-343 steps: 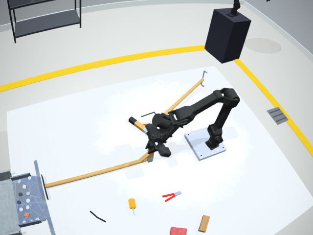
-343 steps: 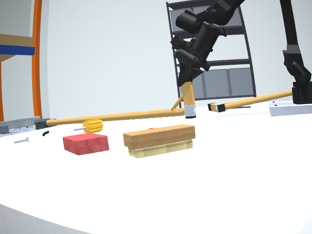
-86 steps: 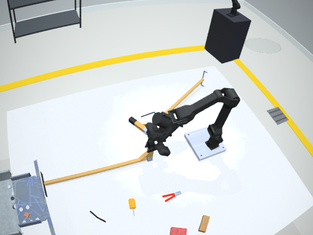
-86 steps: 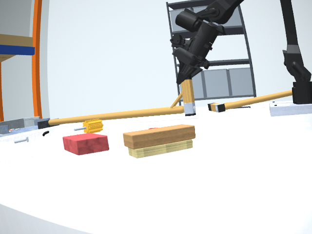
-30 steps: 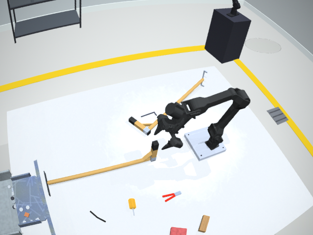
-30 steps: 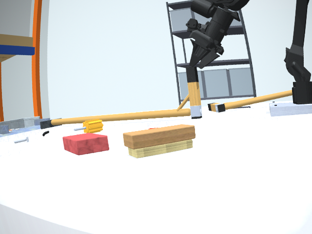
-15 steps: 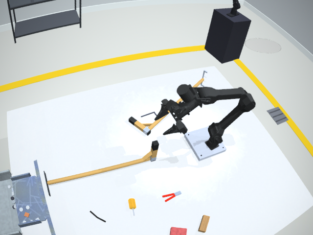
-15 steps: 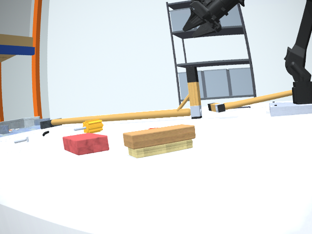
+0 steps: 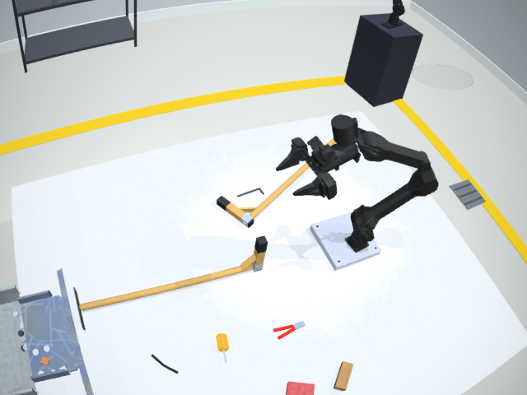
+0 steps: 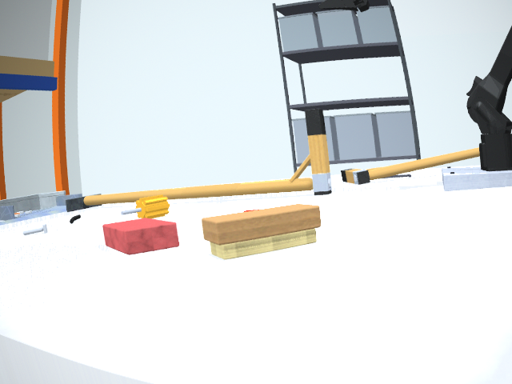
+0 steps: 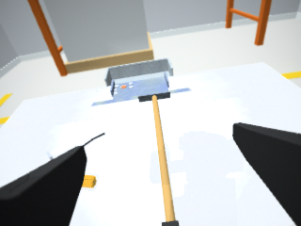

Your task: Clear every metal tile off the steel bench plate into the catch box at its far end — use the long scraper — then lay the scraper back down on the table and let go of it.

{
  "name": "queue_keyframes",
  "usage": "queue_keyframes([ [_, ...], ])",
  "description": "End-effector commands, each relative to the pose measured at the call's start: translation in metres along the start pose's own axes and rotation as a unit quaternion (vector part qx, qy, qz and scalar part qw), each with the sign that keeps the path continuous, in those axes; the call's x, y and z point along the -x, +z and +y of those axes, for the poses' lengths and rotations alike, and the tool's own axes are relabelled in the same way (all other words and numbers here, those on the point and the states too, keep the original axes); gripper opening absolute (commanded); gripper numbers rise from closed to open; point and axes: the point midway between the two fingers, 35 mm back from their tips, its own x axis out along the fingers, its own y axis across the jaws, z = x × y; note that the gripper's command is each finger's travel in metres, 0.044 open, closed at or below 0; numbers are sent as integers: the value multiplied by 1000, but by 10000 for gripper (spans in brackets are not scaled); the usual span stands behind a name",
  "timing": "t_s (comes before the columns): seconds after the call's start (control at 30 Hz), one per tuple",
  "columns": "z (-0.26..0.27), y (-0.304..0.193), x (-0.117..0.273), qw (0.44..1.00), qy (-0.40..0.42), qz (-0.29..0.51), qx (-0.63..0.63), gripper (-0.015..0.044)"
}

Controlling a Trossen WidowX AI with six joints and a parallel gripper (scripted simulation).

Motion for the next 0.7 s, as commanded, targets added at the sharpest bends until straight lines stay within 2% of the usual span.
queue_keyframes([
  [0.0,7,26,26,999,5,-49,11,440],
  [0.13,11,38,41,997,7,-73,19,440],
  [0.67,11,38,41,997,7,-73,19,440],
])
